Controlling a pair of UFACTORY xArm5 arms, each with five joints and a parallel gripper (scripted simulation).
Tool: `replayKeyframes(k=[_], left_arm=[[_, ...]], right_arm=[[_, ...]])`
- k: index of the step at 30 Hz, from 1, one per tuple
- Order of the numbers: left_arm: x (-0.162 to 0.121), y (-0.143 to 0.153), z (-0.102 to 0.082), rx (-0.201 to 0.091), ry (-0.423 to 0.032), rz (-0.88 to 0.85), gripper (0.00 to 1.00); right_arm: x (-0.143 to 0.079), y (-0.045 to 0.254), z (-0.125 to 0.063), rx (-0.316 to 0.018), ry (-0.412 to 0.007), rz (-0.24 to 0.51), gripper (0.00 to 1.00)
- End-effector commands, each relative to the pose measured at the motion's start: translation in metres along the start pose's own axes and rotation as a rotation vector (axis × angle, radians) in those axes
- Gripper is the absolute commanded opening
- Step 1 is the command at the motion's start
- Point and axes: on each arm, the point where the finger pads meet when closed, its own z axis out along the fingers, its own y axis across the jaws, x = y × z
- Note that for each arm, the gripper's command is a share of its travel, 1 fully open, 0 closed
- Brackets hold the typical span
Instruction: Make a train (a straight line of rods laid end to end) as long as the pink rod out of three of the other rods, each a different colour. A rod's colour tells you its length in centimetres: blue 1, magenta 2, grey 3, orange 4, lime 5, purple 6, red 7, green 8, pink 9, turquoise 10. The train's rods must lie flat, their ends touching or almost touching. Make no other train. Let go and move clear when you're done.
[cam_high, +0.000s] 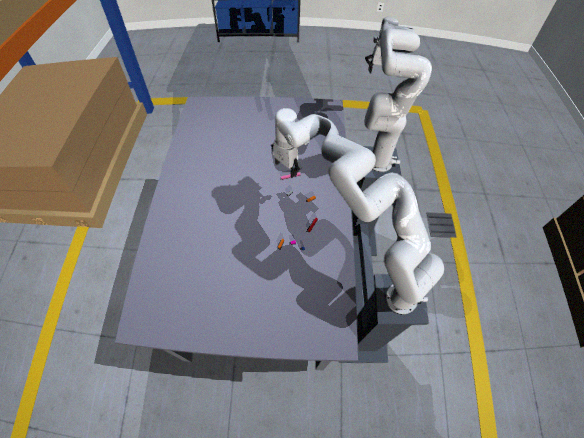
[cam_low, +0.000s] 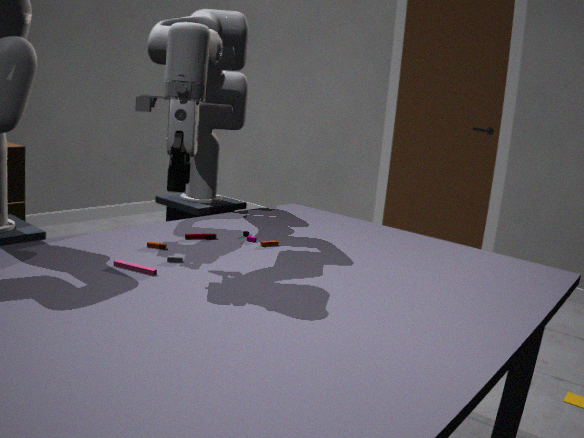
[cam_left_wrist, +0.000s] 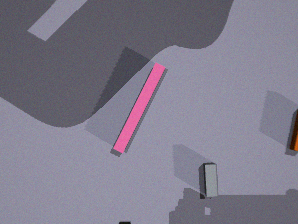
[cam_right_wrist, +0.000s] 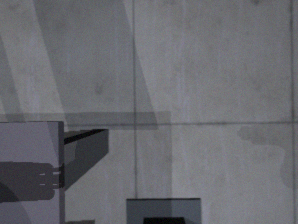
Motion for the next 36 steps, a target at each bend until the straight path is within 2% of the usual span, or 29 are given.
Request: replayKeyframes(k=[1, 8, 14, 16, 18, 21, 31, 33, 35, 36], left_arm=[[0.000, -0.001, -0.003, 0.007, 0.000, 0.000, 1.00], [-0.003, 0.000, -0.003, 0.007, 0.000, 0.006, 1.00], [-0.046, 0.027, 0.009, 0.006, -0.001, 0.101, 1.00], [-0.046, 0.027, 0.009, 0.006, -0.001, 0.101, 1.00], [-0.068, 0.048, 0.016, 0.006, -0.001, 0.154, 1.00], [-0.079, 0.059, 0.020, 0.006, -0.001, 0.182, 1.00], [-0.124, 0.127, 0.043, 0.005, -0.002, 0.317, 1.00], [-0.124, 0.127, 0.043, 0.005, -0.002, 0.317, 1.00], [-0.136, 0.154, 0.052, 0.005, -0.002, 0.364, 1.00], [-0.138, 0.158, 0.053, 0.005, -0.002, 0.371, 1.00]], right_arm=[[0.001, 0.000, -0.002, 0.000, 0.005, 0.000, 1.00], [0.001, 0.000, -0.002, 0.000, 0.005, 0.000, 1.00], [0.001, 0.000, -0.002, 0.000, 0.005, 0.000, 1.00], [0.001, 0.000, -0.002, 0.000, 0.005, 0.000, 1.00], [0.001, 0.000, -0.002, 0.000, 0.005, 0.000, 1.00], [0.001, 0.000, -0.002, 0.000, 0.005, 0.000, 1.00], [0.001, 0.000, -0.002, 0.000, 0.005, 0.000, 1.00], [0.001, 0.000, -0.002, 0.000, 0.005, 0.000, 1.00], [0.001, 0.000, -0.002, 0.000, 0.005, 0.000, 1.00], [0.001, 0.000, -0.002, 0.000, 0.005, 0.000, 1.00]])
